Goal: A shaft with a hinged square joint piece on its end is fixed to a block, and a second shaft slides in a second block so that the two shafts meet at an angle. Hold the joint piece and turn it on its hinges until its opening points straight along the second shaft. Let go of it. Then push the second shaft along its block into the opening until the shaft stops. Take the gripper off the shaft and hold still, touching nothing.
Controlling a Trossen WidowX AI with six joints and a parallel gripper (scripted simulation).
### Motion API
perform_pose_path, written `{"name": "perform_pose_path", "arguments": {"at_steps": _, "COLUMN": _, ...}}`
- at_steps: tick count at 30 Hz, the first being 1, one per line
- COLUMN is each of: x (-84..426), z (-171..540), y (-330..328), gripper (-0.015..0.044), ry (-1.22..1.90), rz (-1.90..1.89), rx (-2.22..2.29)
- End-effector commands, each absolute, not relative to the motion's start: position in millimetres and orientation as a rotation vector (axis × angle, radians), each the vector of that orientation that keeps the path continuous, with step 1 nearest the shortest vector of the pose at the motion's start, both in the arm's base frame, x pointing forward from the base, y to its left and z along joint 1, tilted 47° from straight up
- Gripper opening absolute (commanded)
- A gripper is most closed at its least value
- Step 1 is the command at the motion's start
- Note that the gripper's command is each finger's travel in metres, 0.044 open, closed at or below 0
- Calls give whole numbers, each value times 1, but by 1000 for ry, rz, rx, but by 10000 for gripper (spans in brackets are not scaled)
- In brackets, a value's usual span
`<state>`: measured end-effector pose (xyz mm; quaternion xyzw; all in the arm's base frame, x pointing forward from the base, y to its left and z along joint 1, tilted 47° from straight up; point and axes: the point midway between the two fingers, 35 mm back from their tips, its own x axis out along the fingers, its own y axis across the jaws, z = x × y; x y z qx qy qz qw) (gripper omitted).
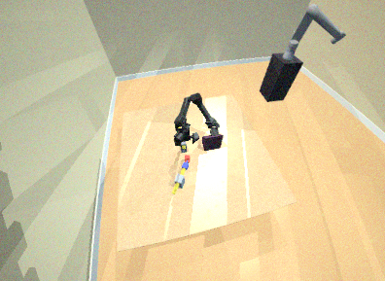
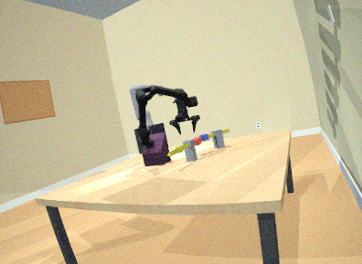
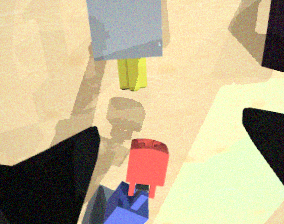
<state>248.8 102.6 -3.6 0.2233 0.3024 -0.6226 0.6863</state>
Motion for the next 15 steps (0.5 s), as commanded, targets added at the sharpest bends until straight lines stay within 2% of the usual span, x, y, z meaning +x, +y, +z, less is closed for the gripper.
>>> {"name": "perform_pose_path", "arguments": {"at_steps": 1, "x": 249, "z": -4, "y": 101, "gripper": 440, "ry": 593, "rz": -1436, "rx": 593}}
{"name": "perform_pose_path", "arguments": {"at_steps": 7, "x": 249, "z": -5, "y": 99, "gripper": 440, "ry": 478, "rz": -1494, "rx": 721}}
{"name": "perform_pose_path", "arguments": {"at_steps": 15, "x": 251, "z": -12, "y": 93, "gripper": 440, "ry": 475, "rz": -1495, "rx": 726}}
